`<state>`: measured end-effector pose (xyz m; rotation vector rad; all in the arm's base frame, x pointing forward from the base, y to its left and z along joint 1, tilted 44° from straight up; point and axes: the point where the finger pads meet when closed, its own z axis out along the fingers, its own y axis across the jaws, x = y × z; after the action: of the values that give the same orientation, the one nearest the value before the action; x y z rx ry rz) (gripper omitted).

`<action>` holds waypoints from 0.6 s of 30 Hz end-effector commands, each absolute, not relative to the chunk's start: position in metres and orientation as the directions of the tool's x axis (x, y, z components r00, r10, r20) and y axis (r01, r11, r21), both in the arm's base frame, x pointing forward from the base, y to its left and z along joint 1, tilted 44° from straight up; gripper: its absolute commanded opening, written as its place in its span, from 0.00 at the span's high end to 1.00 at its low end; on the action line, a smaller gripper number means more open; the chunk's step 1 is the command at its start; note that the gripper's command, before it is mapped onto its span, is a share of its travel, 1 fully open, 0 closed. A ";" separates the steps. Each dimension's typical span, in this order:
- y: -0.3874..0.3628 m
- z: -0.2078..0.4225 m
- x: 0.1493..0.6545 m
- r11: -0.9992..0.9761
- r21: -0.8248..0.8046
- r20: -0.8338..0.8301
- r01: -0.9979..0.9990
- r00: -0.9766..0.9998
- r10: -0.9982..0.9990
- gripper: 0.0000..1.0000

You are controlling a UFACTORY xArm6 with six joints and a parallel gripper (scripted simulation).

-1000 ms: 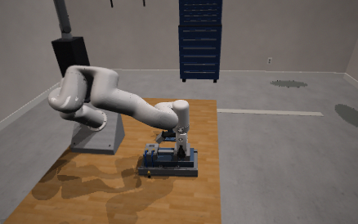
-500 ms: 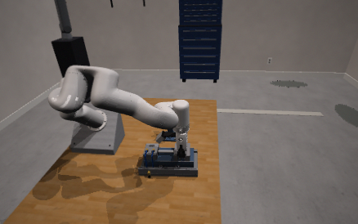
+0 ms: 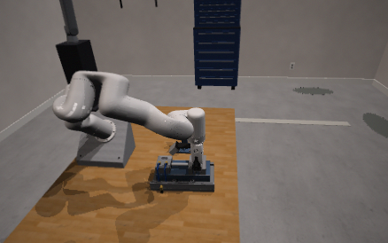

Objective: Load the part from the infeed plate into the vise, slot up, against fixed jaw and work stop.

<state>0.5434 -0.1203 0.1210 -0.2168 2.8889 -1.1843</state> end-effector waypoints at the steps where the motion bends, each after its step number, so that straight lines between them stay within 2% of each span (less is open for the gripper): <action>1: -0.119 0.122 0.544 0.704 -0.700 0.038 -0.122 -0.990 -0.134 1.00; 18: -0.115 0.119 0.544 0.704 -0.700 0.038 -0.122 -0.990 -0.134 1.00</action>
<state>0.5429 -0.1173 0.1180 -0.2167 2.8888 -1.1844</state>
